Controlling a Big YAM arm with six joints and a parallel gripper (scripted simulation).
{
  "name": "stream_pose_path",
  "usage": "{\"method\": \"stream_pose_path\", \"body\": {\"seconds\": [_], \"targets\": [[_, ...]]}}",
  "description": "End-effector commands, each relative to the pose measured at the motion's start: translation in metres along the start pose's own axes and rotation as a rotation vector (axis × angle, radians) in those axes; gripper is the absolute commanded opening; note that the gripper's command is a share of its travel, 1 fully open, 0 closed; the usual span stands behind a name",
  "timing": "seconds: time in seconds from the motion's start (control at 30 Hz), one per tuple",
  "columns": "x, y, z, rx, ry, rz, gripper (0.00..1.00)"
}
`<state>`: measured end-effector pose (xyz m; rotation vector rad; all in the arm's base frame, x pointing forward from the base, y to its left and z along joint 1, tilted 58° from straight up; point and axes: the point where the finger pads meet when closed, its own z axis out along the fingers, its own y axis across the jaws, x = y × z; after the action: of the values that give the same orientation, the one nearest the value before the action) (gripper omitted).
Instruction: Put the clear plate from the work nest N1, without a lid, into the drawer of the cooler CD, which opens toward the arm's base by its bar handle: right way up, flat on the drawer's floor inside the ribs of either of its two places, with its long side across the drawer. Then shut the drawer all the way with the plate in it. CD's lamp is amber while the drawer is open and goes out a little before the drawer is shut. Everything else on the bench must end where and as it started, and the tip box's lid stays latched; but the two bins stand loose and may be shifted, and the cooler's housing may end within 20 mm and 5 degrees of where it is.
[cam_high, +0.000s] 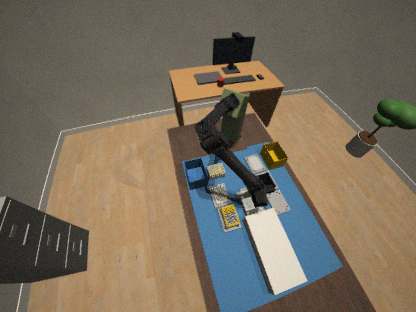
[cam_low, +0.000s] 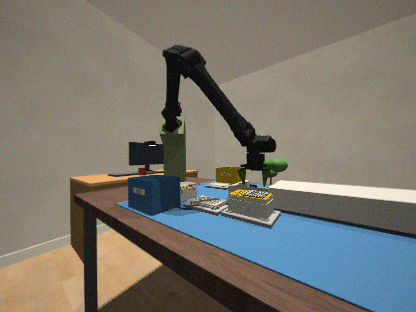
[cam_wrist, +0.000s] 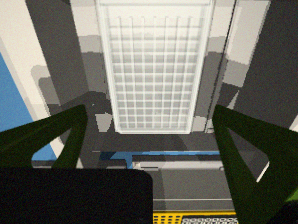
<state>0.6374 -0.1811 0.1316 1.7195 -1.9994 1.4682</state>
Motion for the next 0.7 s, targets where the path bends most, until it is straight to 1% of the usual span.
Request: {"method": "stream_pose_path", "body": {"seconds": [0.0, 0.07, 0.17, 0.3, 0.43, 0.5, 0.53, 0.6, 0.67], "targets": [[-0.015, -0.003, -0.014, 0.008, -0.018, -0.011, 1.0], [-0.007, -0.01, -0.024, 0.024, -0.015, 0.003, 1.0], [-0.006, -0.014, -0.029, 0.029, -0.014, 0.007, 1.0], [-0.007, -0.009, -0.033, 0.024, -0.015, 0.003, 1.0], [-0.007, -0.011, -0.039, 0.026, -0.015, 0.005, 1.0], [-0.007, -0.011, -0.039, 0.026, -0.015, 0.005, 1.0], [-0.017, 0.002, -0.027, -0.002, -0.018, -0.016, 1.0], [-0.011, -0.006, -0.04, 0.018, -0.017, -0.003, 1.0], [-0.007, -0.009, -0.045, 0.024, -0.015, 0.003, 1.0]]}}
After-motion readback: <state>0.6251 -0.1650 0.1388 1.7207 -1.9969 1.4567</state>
